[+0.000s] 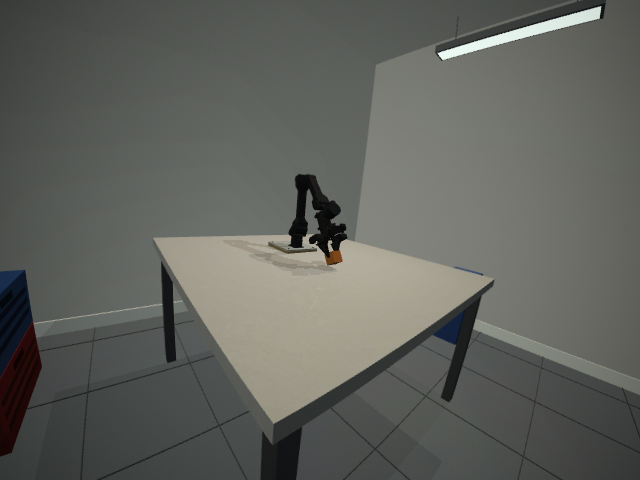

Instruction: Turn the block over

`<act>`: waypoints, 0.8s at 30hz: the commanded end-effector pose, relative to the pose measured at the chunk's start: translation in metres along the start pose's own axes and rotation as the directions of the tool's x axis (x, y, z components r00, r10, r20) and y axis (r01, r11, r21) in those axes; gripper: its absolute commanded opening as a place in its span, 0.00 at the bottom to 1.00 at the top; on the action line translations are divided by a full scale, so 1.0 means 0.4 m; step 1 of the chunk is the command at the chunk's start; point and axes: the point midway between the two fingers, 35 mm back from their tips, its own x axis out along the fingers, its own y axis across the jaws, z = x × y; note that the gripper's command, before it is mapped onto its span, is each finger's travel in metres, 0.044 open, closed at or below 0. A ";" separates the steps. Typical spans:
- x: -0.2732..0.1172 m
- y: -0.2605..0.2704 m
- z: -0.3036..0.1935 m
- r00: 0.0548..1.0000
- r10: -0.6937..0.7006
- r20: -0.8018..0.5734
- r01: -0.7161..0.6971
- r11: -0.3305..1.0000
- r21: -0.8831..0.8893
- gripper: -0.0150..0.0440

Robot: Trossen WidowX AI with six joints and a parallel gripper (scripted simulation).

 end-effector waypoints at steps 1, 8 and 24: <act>0.013 0.000 0.004 0.999 0.004 0.049 -0.004 1.000 -0.002 0.25; 0.049 -0.005 0.001 0.987 0.004 0.160 -0.004 1.000 0.003 0.25; 0.071 -0.003 -0.025 0.917 0.005 0.399 -0.005 1.000 0.000 0.25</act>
